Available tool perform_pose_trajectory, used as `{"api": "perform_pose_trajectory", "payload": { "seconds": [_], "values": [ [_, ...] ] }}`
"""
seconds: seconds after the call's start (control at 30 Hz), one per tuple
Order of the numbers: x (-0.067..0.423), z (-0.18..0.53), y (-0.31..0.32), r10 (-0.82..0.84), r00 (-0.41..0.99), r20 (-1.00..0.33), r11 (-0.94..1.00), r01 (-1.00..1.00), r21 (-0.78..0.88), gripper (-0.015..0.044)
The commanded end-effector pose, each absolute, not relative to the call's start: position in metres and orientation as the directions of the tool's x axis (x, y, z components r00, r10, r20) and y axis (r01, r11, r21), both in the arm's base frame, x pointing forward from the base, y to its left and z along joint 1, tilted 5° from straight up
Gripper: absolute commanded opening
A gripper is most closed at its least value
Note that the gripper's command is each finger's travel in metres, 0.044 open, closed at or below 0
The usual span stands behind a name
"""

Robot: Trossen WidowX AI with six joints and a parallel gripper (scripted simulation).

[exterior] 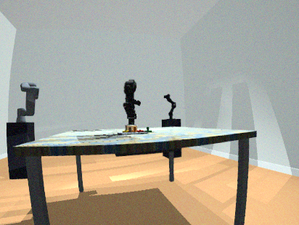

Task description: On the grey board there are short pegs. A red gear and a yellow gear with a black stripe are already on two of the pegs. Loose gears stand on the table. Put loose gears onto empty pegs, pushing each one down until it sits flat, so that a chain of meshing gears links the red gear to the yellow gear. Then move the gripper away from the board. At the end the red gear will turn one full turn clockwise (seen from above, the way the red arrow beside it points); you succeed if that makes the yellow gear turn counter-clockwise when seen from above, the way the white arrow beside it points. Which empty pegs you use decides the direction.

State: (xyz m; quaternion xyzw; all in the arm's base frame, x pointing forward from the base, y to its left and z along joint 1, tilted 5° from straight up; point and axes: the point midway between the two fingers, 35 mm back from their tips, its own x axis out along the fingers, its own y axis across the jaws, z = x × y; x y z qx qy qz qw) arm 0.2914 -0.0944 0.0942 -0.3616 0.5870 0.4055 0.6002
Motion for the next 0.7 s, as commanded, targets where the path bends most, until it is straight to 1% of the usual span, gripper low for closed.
{"api": "perform_pose_trajectory", "payload": {
  "seconds": [0.0, 0.47, 0.53, 0.67],
  "values": [
    [0.291, 0.095, -0.094, 0.062, -0.019, -0.998, 0.405, -0.913, 0.043, 0.044],
    [0.292, 0.095, -0.092, 0.062, -0.019, -0.998, 0.405, -0.913, 0.043, 0.044],
    [0.298, 0.099, -0.074, 0.061, -0.018, -0.998, 0.405, -0.913, 0.041, 0.044],
    [0.308, 0.111, -0.015, 0.06, -0.015, -0.998, 0.405, -0.913, 0.038, 0.044]
  ]
}}
